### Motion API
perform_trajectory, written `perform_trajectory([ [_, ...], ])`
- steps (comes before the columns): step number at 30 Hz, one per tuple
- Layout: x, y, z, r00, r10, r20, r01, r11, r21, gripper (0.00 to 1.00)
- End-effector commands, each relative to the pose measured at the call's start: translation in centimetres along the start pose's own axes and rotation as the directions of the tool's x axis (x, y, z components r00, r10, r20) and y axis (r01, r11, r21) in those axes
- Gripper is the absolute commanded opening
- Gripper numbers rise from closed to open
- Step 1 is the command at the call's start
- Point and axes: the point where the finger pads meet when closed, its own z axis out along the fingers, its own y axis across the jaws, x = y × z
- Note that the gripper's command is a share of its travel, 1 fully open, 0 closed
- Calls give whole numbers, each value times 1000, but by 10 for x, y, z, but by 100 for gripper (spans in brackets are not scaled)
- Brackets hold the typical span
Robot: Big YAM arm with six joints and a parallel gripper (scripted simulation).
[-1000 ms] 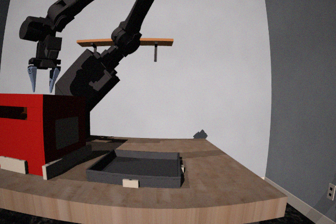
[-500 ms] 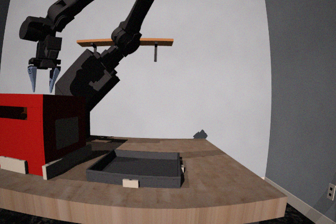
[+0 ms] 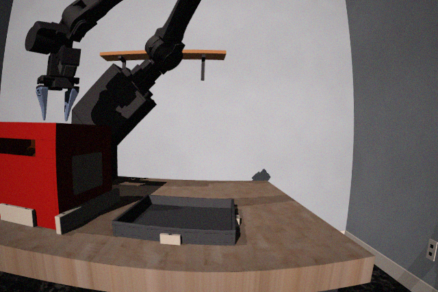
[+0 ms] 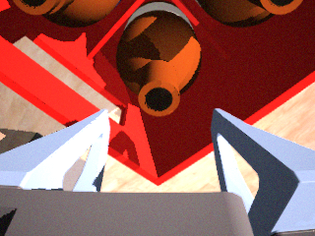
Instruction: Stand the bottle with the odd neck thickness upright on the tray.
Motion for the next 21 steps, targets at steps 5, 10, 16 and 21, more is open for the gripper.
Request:
perform_trajectory([
  [5, 2, -12, 0, 1000, -2, 8, 2, 1000, 12, 61],
  [10, 2, -12, 0, 1000, -2, 8, 2, 1000, 12, 61],
  [16, 1, -12, 1, 1000, -5, 7, 4, 1000, 13, 61],
  [21, -1, -7, 8, 1000, -2, -2, 2, 1000, 2, 61],
])
